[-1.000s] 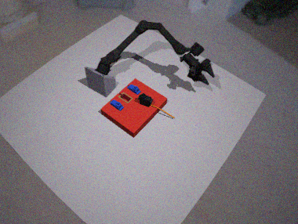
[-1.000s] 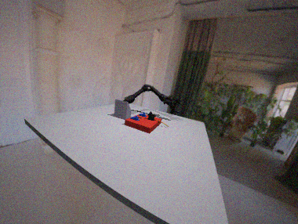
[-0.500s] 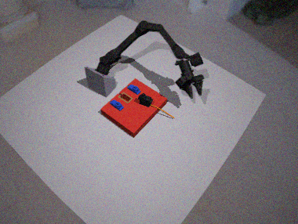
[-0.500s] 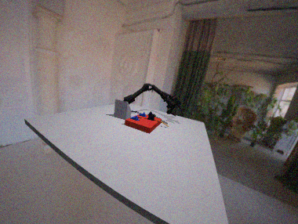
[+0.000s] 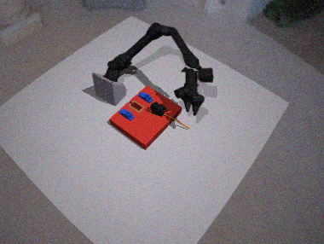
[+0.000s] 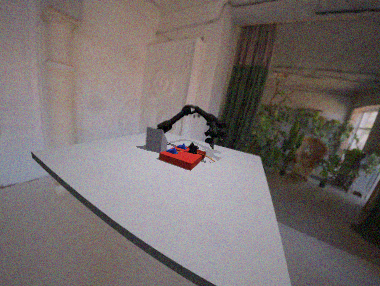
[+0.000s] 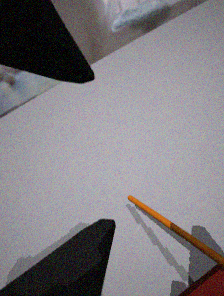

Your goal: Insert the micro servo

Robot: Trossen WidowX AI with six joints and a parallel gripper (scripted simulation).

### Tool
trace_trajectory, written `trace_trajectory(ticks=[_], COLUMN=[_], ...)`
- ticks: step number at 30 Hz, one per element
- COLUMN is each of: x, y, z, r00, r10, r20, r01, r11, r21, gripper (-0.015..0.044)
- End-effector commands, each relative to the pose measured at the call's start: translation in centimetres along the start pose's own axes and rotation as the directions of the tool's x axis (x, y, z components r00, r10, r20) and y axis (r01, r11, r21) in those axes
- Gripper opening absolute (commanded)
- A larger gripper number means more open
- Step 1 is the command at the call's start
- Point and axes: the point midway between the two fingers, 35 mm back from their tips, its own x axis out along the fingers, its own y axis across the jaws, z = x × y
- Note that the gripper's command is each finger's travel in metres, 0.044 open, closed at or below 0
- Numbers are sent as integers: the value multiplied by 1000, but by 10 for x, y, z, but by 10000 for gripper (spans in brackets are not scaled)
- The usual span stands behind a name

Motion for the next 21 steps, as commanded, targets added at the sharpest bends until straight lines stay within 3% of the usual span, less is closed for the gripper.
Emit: trace_trajectory(ticks=[1, 11, 21], x=[5, -5, -26], y=[-5, -19, -33], z=[33, 87, 123], r00=[991, 926, 821], r10=[-120, -370, -571], r20=[53, 75, -13], r01=[117, 340, 513], r11=[991, 905, 728], r21=[63, 255, 454], gripper=[440, 440, 440])
